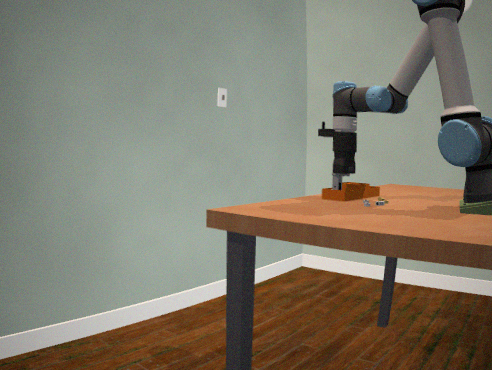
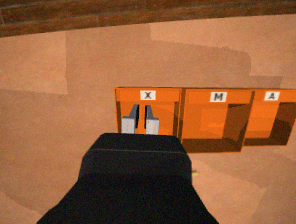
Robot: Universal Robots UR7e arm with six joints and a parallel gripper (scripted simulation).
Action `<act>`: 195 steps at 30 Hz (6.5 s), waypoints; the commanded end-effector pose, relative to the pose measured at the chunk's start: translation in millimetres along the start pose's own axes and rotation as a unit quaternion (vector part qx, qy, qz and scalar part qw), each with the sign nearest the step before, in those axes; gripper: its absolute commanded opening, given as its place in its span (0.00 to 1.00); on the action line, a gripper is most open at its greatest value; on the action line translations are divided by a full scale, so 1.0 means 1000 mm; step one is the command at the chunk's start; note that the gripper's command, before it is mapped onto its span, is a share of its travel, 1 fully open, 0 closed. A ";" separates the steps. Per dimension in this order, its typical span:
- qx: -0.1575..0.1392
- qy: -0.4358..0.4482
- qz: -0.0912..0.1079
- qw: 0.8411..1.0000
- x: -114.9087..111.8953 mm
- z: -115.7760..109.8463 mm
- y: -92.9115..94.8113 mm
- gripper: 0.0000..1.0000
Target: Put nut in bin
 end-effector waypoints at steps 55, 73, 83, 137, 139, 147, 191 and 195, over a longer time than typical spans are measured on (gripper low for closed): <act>0.001 0.000 0.000 1.000 0.000 0.000 -0.044 0.31; 0.001 0.000 0.000 1.000 0.000 0.000 -0.118 0.31; 0.001 0.000 0.000 1.000 0.000 0.000 -0.185 0.31; 0.001 0.183 0.000 0.983 -0.078 -0.156 -0.054 0.64; 0.001 0.183 0.000 0.983 -0.077 -0.155 -0.054 0.64; 0.001 0.183 0.000 0.983 -0.076 -0.153 -0.054 0.64; 0.001 0.183 0.000 0.983 -0.076 -0.152 -0.006 0.64; 0.001 0.183 0.000 0.983 -0.076 -0.152 0.003 0.64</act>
Point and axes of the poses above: the point where the finger pads meet when closed, its own y axis out along the fingers, its own x axis across the jaws, z = x × y, the point moved 5 cm from there along -y, back along the fingers, and after that the axes turned 2 degrees about -y, right-handed, at the moved point
